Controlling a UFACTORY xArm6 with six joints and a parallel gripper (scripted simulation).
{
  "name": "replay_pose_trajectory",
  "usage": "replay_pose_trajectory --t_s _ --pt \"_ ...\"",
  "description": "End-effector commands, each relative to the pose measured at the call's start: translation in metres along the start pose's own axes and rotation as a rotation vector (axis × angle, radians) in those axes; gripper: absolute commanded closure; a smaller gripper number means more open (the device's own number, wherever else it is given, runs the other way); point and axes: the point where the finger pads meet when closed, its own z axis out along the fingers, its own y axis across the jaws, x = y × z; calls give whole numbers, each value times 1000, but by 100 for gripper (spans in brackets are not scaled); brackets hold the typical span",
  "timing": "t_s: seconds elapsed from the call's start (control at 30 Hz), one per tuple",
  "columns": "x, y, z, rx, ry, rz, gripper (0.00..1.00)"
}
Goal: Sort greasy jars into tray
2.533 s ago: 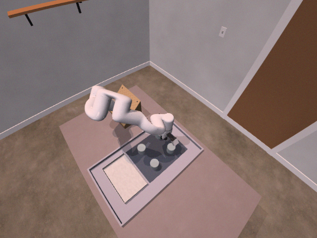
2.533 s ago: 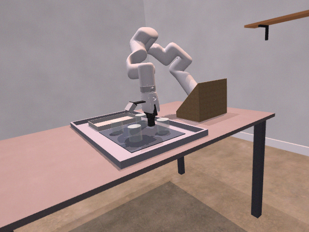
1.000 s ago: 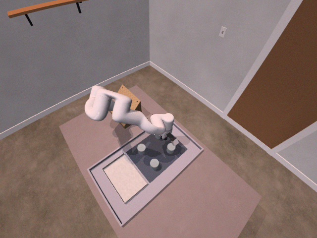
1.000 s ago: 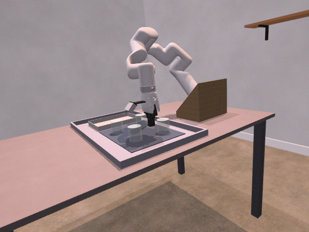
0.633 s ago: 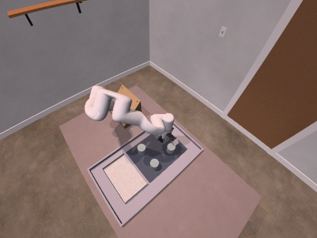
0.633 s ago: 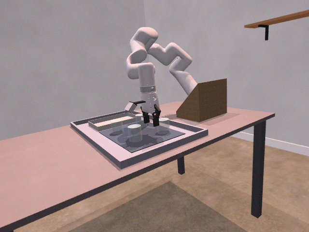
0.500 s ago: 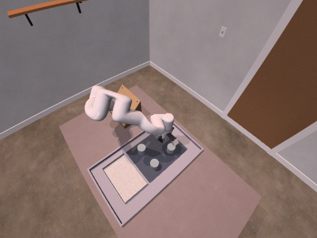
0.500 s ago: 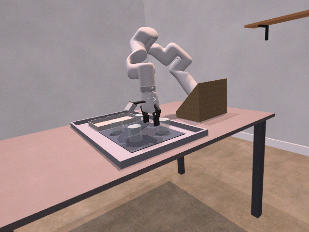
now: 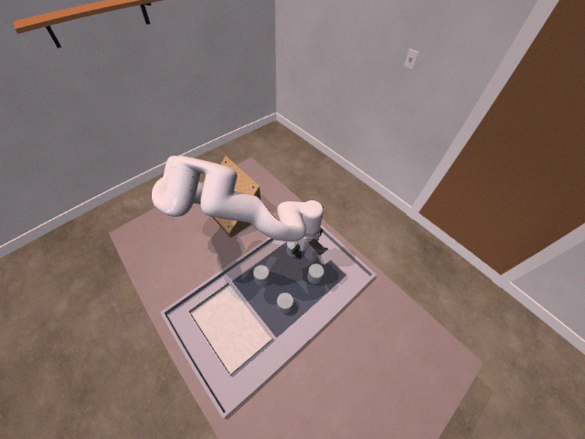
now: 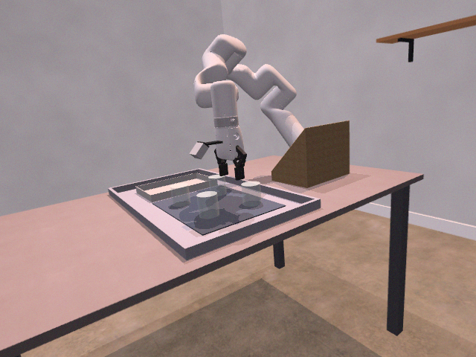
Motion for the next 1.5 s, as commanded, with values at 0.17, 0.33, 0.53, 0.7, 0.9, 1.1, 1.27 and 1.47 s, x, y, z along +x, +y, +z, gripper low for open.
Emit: replay_pose_trajectory --t_s 0.17,0.33,0.53,0.7,0.9,1.1,1.27,1.47 --pt "7 16 -33 -3 -2 0 0" --pt "26 53 -33 -3 -2 0 0" --pt "40 83 -33 -3 -2 0 0" --pt "59 120 -33 -3 -2 0 0" --pt "81 164 -33 -3 -2 0 0" --pt "96 194 -33 -3 -2 0 0" --pt "100 201 -21 -3 -2 0 0" --pt "100 201 16 -3 -2 0 0"
